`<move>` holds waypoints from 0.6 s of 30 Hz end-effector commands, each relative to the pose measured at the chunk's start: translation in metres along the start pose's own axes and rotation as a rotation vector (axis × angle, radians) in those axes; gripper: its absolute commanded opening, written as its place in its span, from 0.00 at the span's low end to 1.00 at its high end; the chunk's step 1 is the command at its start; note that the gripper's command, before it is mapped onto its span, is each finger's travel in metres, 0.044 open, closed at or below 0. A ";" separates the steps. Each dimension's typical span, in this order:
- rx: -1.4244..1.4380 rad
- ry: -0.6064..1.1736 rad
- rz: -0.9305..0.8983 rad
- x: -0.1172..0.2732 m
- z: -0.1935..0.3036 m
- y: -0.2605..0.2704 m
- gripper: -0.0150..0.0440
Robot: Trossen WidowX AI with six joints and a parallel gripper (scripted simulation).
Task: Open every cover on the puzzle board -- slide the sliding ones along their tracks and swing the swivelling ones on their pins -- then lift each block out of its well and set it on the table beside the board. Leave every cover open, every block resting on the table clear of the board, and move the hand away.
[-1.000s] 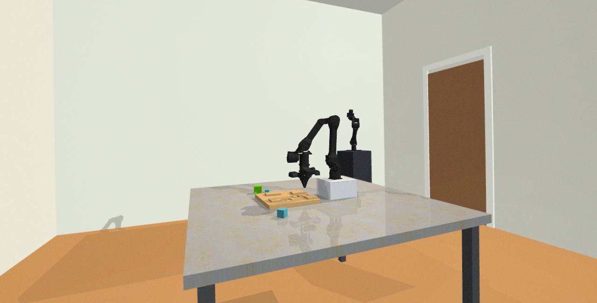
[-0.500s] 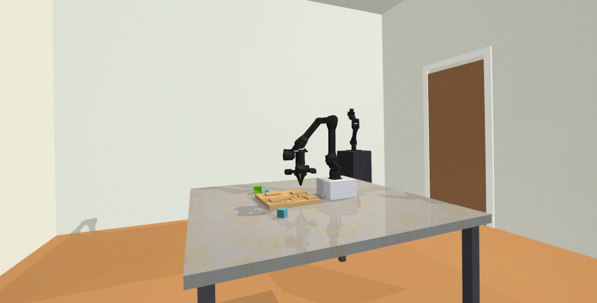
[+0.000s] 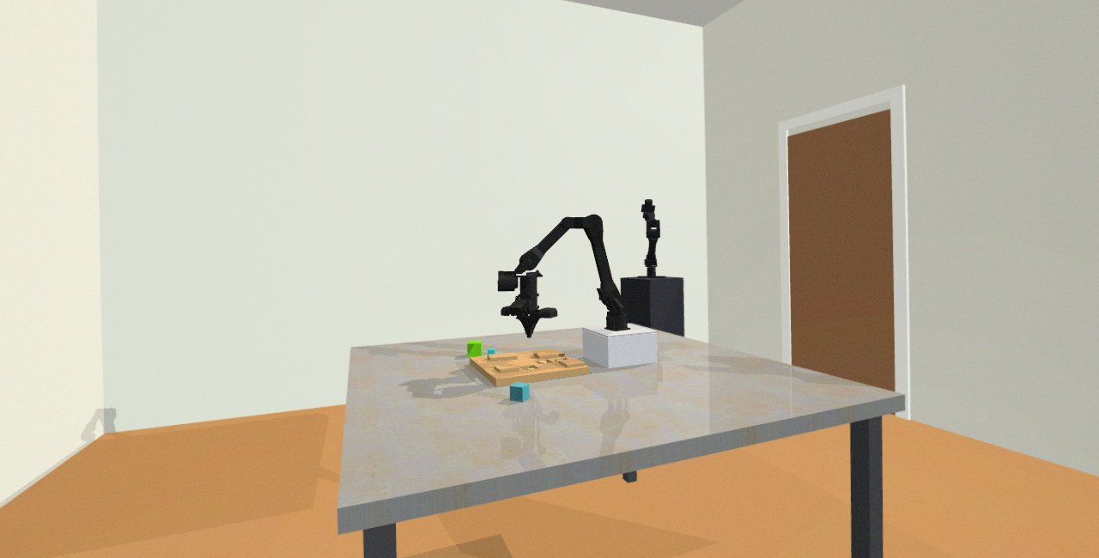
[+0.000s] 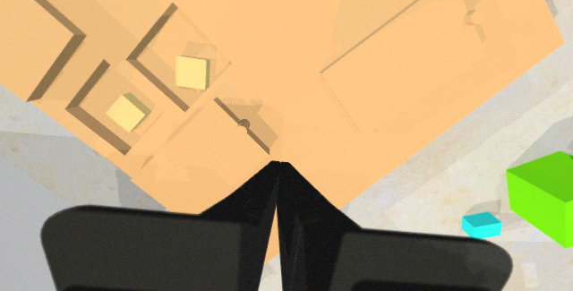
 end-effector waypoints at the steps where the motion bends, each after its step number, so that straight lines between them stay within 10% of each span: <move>1: -0.212 0.001 -0.001 0.000 0.000 -0.025 0.25; 18: -0.704 0.002 0.004 -0.003 0.006 -0.084 0.25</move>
Point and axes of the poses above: the point midway between the two fingers, 35 mm back from their tips, its own x axis back along the fingers, its own y axis across the jaws, z = x × y, the point moved 2 cm from there along x, back along the fingers, and after that the axes turned 8 degrees about x, right-handed, at the moved point
